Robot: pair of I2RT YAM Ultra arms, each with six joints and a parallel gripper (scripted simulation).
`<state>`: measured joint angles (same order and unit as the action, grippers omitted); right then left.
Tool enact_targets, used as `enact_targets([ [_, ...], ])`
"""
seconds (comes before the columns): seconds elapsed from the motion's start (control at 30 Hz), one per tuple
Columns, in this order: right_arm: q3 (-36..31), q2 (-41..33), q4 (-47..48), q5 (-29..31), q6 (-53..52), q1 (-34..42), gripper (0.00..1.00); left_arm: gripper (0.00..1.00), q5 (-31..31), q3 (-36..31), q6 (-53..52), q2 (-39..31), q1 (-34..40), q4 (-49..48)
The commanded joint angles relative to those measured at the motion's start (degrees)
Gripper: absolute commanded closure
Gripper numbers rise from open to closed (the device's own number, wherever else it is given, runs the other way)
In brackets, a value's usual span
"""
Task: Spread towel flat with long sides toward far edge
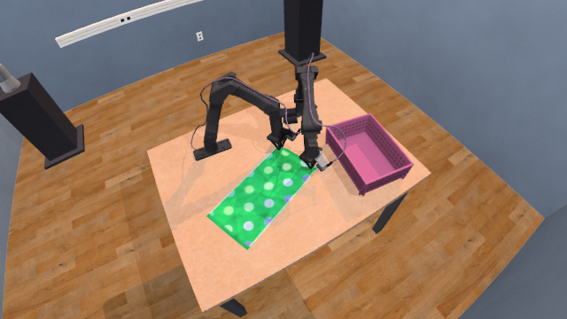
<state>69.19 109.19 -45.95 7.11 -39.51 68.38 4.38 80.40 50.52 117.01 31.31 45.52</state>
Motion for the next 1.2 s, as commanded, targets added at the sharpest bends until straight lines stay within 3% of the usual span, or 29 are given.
enact_targets([
  [0.0, -1.92, 0.49, 2.17, 0.45, 0.99, -1.2, 0.85, 0.89, 0.36, 2.15, 0.88, 1.69, 0.67, 0.85],
  [0.07, -1.93, 0.49, 2.2, -0.21, 1.01, -1.21, 0.85, 0.89, 0.36, 2.19, 0.88, 1.71, 0.62, 0.89],
  [0.1, -2.15, -0.84, 2.38, -0.25, 1.58, -1.79, 0.95, 0.98, 0.45, 3.01, 1.06, 2.08, 0.91, 1.3],
  [0.17, -2.25, 0.54, 2.34, -0.23, 1.59, -1.8, 0.95, 0.98, 0.32, 3.09, 1.07, 2.13, 0.81, 1.37],
  [0.2, -2.28, 0.52, 2.4, 0.1, 2.11, -2.32, 1.0, 0.99, 0.36, 3.46, 1.16, 2.37, 1.0, 1.5],
  [0.37, -2.2, 0.57, 2.39, 0.5, 2.3, -2.48, 1.0, 1.0, 0.16, 3.55, 1.17, 2.42, 0.75, 0.9],
  [0.4, 1.18, 0.94, 2.08, 0.28, 0.85, -1.41, 1.0, 1.0, 0.77, 0.47, -0.1, -0.36, -0.56, 1.96],
  [0.53, -0.58, 0.98, 2.02, 0.29, 0.99, -1.38, 1.0, 1.0, 0.76, 0.47, -0.11, -0.36, -0.57, 1.96],
  [0.63, -1.41, 0.8, 2.25, -0.21, 1.26, -1.81, 1.0, 1.0, 1.01, 0.75, 0.22, -0.35, 0.21, 2.49],
  [0.67, 2.5, 1.5, 1.82, -1.23, 1.71, -2.15, 1.0, 1.0, 1.23, 3.51, -0.09, -1.78, -0.16, 4.42],
  [0.73, 2.55, 1.55, 1.8, -1.09, 1.7, -2.14, 1.0, 1.0, 1.23, 3.54, -0.09, -1.8, -0.16, 4.48],
  [0.77, 5.46, -2.09, -3.67, -1.48, 2.18, -2.43, 1.0, 1.0, 1.44, 5.57, -0.1, -3.39, 0.0, 8.12],
  [1.17, 4.82, -0.44, -4.35, -1.18, 2.02, -2.01, 1.0, 1.0, 1.44, 5.19, -0.1, -1.51, 0.0, 9.13],
])
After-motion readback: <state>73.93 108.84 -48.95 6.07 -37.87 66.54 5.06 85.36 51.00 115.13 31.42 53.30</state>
